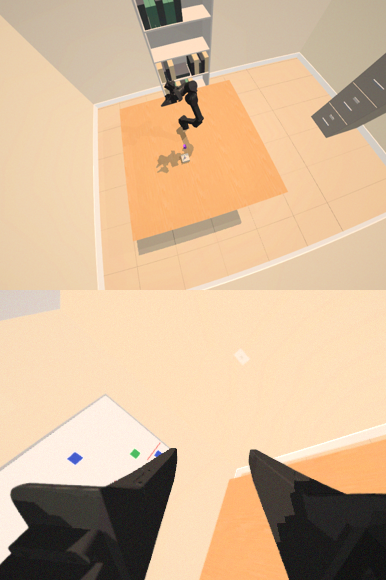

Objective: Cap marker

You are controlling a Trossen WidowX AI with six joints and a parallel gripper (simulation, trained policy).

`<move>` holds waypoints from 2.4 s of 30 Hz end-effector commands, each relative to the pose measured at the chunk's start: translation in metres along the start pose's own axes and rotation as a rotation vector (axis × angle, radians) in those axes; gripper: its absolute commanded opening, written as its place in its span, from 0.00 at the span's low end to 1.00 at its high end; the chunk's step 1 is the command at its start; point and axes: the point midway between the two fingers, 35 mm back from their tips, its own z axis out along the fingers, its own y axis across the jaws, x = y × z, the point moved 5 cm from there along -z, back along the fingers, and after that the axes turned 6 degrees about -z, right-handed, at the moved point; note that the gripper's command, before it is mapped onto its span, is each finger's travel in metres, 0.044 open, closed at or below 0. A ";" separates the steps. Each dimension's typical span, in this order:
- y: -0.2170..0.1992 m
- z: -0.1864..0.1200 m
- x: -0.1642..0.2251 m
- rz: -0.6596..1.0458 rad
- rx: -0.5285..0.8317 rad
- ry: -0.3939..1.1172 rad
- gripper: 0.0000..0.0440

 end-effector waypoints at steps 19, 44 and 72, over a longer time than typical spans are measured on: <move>-0.029 -0.008 -0.006 0.086 -0.124 0.121 0.68; -0.059 -0.005 -0.007 0.181 -0.258 0.269 0.70; -0.085 0.012 -0.009 0.105 -0.413 0.397 0.70</move>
